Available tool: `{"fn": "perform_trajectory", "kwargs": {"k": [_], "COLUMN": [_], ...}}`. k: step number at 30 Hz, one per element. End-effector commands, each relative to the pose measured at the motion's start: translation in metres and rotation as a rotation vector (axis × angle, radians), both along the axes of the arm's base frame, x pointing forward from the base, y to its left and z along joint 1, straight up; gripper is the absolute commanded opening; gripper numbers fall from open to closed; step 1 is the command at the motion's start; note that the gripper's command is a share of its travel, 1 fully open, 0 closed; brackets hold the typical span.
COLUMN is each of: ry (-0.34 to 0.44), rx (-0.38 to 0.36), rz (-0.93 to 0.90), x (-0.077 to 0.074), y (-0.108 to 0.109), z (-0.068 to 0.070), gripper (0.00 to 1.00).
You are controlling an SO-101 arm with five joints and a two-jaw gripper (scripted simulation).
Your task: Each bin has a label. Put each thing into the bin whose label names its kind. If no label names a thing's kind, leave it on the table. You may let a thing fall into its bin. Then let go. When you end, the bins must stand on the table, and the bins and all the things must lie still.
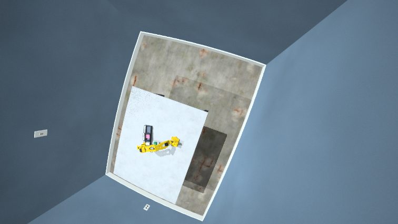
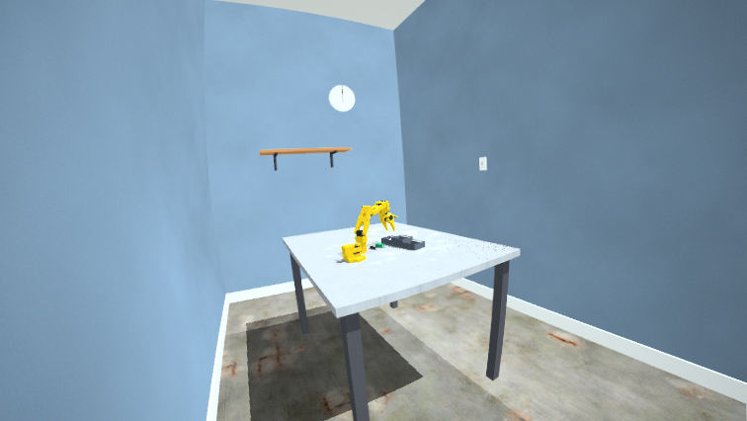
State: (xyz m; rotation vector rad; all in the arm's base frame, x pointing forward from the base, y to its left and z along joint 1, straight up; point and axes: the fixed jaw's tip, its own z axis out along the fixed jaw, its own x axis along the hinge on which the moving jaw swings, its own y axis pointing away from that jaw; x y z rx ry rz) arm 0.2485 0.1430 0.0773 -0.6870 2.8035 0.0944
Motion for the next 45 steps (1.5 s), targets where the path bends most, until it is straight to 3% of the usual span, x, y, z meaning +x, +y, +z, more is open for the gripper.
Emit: {"fn": "perform_trajectory", "kwargs": {"k": [1, 5, 9, 20, 22, 31, 45], "ry": [-0.059, -0.058, -0.053, -0.037, -0.037, -0.028, -0.027], "rx": [0.031, 0.027, 0.019, 0.000, 0.000, -0.008, -0.008], "rz": [-0.049, -0.081, -0.155, -0.376, -0.376, -0.473, -0.483], "x": [0.002, -0.001, -0.010, -0.056, -0.056, -0.082, -0.085], "y": [-0.016, -0.027, -0.054, -0.120, -0.120, -0.140, -0.142], "z": [0.025, 0.030, 0.041, 0.053, 0.053, 0.049, 0.048], "gripper": [0.23, 0.23, 0.23, 0.23, 0.23, 0.23, 0.23]}}
